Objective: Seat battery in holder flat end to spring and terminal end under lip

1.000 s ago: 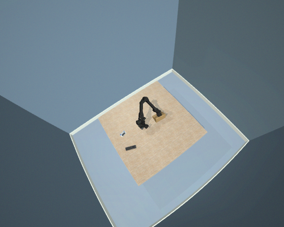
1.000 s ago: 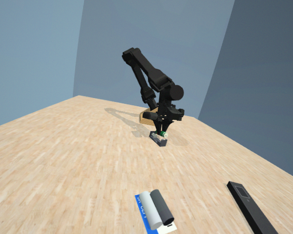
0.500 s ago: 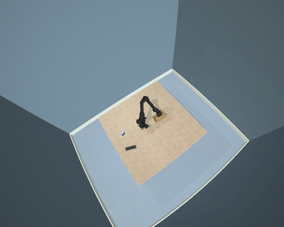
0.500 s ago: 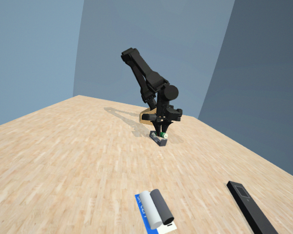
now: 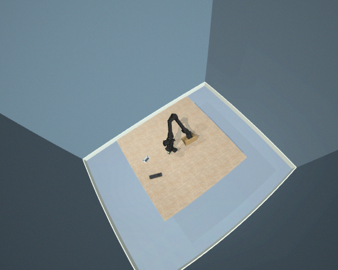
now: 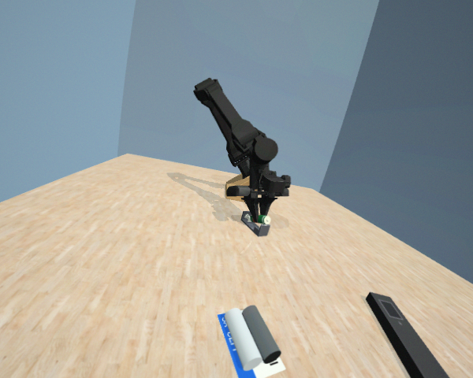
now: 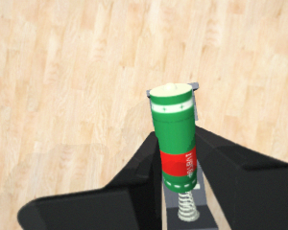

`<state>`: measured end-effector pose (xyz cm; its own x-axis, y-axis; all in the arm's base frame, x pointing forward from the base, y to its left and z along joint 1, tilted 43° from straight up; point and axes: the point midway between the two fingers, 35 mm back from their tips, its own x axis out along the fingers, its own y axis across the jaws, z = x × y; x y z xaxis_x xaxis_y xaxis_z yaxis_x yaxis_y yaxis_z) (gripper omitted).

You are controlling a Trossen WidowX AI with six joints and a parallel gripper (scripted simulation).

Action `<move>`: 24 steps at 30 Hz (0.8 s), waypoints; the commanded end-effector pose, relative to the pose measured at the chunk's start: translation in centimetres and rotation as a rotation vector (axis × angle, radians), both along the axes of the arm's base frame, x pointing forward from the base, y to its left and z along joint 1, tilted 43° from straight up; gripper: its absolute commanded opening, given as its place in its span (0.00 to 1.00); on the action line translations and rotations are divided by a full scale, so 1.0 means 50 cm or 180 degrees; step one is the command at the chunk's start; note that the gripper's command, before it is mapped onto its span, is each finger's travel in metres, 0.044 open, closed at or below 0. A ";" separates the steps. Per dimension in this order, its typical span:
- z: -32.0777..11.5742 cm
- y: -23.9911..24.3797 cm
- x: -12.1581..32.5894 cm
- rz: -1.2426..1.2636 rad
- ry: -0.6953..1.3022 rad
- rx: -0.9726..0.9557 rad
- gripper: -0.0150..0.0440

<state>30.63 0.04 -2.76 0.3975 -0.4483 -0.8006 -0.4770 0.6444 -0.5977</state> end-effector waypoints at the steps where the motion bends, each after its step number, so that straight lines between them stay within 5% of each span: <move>1: 0.001 -0.002 -0.001 0.0066 -0.0050 0.0047 0.39; 24: 0.002 -0.021 -0.019 0.0254 -0.0189 0.0176 0.39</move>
